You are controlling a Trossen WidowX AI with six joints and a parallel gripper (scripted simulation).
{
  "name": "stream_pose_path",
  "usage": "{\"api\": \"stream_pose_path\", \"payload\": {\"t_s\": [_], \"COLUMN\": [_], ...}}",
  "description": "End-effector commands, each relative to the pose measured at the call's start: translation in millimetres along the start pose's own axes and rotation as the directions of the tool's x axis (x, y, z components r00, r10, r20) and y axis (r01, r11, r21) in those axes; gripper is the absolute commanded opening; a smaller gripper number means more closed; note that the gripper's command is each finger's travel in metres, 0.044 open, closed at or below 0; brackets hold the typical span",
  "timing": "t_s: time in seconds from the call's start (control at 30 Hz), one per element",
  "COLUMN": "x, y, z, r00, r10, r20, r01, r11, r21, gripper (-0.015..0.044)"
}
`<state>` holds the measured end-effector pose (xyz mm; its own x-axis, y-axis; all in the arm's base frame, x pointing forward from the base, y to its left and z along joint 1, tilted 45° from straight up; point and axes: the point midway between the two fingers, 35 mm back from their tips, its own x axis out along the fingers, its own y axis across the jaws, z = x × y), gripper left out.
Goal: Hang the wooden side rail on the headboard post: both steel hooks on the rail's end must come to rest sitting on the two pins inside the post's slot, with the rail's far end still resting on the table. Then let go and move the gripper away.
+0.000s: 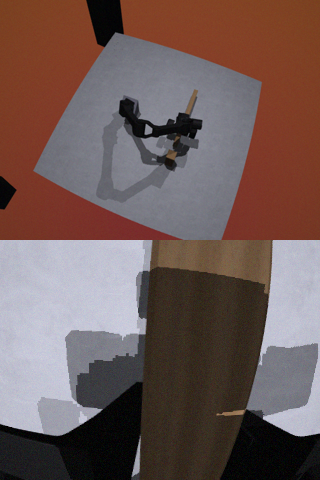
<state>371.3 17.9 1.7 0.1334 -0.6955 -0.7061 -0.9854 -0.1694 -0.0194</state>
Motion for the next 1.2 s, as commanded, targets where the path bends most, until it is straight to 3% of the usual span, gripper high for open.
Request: {"api": "stream_pose_path", "payload": {"t_s": [0.0, 1.17], "x": [-2.9, -3.4], "y": [-4.2, -7.9], "z": [0.0, -3.9], "r00": [1.000, 1.000], "r10": [-0.012, -0.012], "r20": [0.005, 0.005], "r01": [0.012, 0.012], "r11": [1.000, 1.000], "r21": [0.007, 0.008], "gripper": [0.0000, 0.0000]}}
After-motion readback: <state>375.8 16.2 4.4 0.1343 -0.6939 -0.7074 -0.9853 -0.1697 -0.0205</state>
